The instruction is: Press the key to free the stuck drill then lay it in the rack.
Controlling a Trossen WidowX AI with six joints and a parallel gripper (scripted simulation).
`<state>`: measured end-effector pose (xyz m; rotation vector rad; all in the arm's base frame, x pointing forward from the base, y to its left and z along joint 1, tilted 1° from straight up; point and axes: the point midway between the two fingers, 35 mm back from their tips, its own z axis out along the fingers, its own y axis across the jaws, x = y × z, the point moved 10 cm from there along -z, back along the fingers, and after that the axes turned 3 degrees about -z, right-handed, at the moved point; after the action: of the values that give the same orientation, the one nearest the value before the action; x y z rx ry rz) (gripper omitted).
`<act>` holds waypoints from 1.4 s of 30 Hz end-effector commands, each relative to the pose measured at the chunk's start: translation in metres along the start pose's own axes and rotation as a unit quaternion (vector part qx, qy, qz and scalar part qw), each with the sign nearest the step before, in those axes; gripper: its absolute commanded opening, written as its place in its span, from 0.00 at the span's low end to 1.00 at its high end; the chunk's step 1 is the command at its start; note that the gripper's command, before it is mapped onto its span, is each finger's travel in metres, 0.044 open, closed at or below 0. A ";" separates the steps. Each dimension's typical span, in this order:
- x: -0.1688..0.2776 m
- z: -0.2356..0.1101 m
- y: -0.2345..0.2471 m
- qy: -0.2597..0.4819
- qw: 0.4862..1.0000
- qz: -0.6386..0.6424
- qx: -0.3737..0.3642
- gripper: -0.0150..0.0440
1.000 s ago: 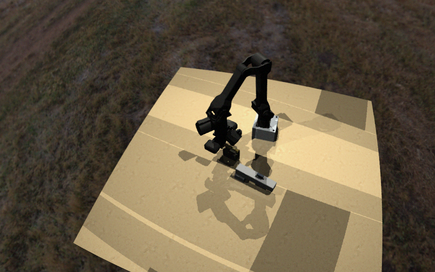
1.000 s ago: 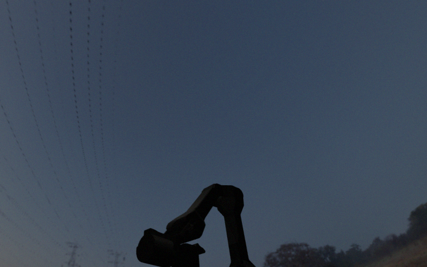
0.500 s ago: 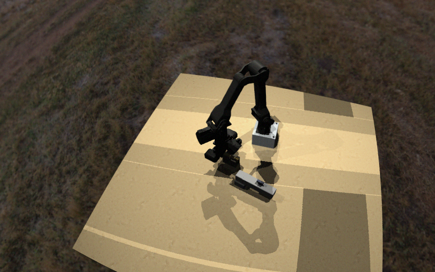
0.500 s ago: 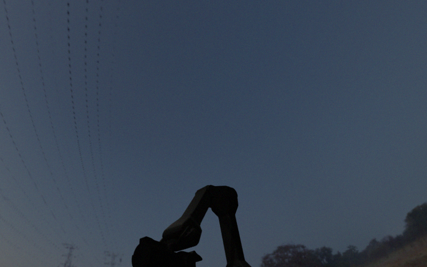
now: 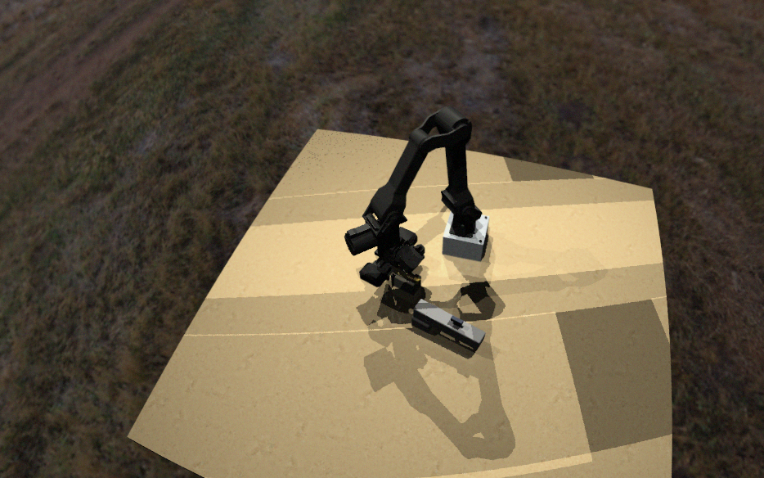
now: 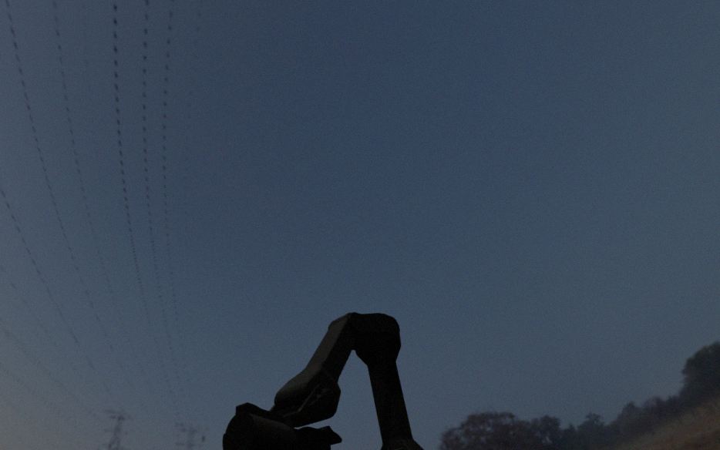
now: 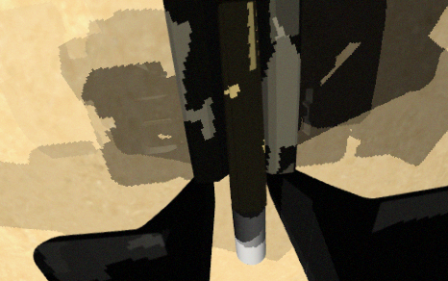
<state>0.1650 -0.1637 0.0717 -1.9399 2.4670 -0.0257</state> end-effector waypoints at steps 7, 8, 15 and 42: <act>0.000 -0.001 0.000 0.000 1.000 0.000 -0.001 0.97; 0.000 -0.001 0.000 0.000 1.000 0.000 -0.001 1.00; 0.000 -0.026 0.001 -0.002 1.000 -0.001 0.000 1.00; 0.004 -0.165 -0.029 0.126 0.971 0.054 0.195 1.00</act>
<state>0.1825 -0.1725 0.1946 -1.8369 2.4879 -0.4452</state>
